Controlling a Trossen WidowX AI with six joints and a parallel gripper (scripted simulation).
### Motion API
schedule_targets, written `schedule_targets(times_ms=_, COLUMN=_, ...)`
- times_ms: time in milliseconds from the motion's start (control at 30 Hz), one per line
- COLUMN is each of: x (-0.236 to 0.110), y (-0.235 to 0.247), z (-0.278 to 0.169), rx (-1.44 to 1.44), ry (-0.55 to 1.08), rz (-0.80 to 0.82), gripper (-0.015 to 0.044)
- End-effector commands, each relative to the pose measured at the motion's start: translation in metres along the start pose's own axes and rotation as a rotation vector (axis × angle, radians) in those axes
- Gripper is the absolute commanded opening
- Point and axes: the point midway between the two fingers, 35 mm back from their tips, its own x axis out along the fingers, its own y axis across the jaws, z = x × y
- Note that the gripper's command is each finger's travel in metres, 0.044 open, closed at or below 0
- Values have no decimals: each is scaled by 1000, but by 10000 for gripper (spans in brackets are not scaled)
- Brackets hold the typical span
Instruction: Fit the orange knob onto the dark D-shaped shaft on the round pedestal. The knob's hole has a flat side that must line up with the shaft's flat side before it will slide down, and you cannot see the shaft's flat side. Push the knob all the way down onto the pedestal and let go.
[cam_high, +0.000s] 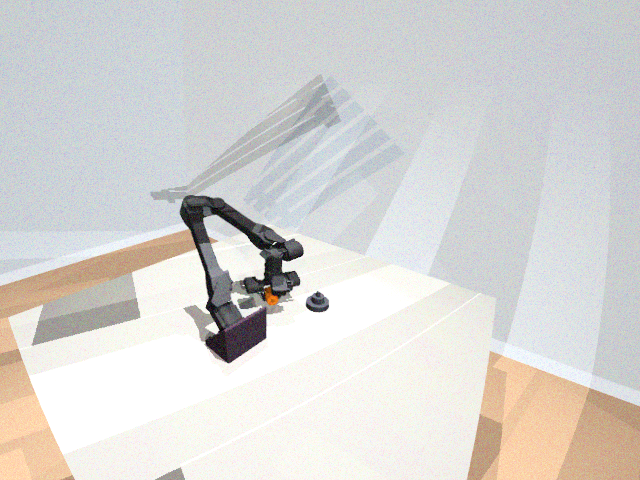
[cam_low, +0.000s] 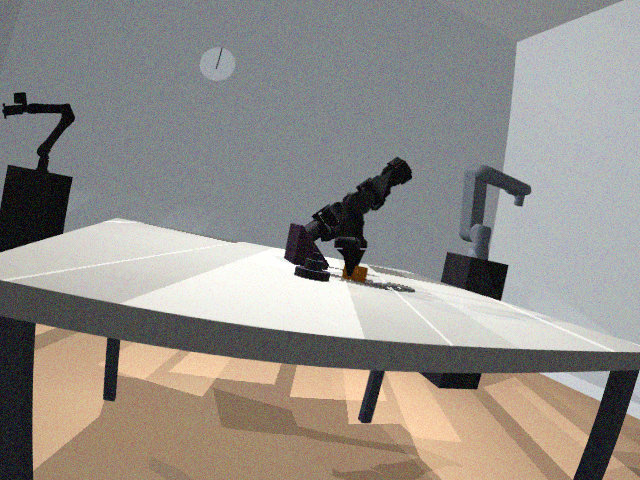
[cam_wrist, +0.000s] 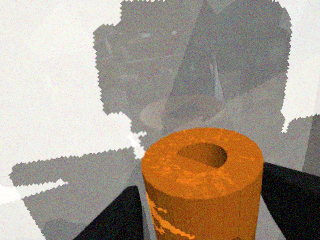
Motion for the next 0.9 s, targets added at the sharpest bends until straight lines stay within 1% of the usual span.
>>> schedule_targets(times_ms=0, x=0, y=0, z=0, rx=3, ry=4, rz=0, gripper=227)
schedule_targets(times_ms=233, x=0, y=0, z=0, rx=3, ry=4, rz=0, gripper=180)
schedule_targets(times_ms=367, x=0, y=0, z=-1, rx=2, ry=-11, rz=0, gripper=179)
schedule_targets(times_ms=867, x=-8, y=0, z=-16, rx=-1, ry=-276, rz=-1, gripper=179)
